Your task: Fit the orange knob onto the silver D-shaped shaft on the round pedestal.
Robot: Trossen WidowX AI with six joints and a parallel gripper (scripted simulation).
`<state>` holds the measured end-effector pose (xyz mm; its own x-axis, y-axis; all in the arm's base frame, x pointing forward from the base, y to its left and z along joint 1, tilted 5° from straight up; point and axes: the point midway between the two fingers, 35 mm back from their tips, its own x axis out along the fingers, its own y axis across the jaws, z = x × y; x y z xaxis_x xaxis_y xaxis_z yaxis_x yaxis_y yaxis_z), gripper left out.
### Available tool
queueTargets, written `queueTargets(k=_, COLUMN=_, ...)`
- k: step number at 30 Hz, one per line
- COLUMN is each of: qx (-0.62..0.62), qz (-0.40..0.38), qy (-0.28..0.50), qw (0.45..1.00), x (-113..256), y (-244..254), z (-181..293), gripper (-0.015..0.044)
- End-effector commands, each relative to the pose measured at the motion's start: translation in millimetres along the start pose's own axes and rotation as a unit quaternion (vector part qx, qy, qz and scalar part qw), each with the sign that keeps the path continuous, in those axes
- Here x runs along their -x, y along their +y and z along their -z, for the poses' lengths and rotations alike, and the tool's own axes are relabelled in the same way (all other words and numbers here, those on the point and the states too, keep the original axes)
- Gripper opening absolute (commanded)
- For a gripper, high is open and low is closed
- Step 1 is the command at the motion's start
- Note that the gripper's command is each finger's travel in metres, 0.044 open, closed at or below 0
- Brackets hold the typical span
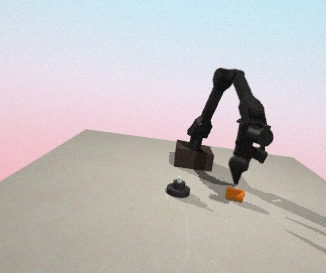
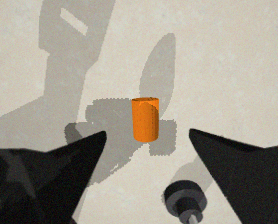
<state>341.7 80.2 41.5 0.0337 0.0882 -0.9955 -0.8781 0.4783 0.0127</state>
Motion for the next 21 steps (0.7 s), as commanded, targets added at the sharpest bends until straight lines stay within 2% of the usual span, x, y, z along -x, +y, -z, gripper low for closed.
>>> queueTargets(k=1, qx=0.004, qz=0.002, qy=-0.001, qw=1.000, x=6.2, y=0.9, z=-12.3, gripper=0.0440)
queueTargets(k=4, qx=0.004, qz=0.002, qy=-0.001, qw=1.000, x=5.2, y=1.1, z=-14.2, gripper=0.0440)
queueTargets(k=8, qx=0.004, qz=0.002, qy=-0.001, qw=1.000, x=-17.6, y=1.2, z=-14.1, gripper=0.0440)
queueTargets(k=21, qx=0.004, qz=0.002, qy=-0.001, qw=1.000, x=-31.5, y=0.6, z=-14.6, gripper=0.0440)
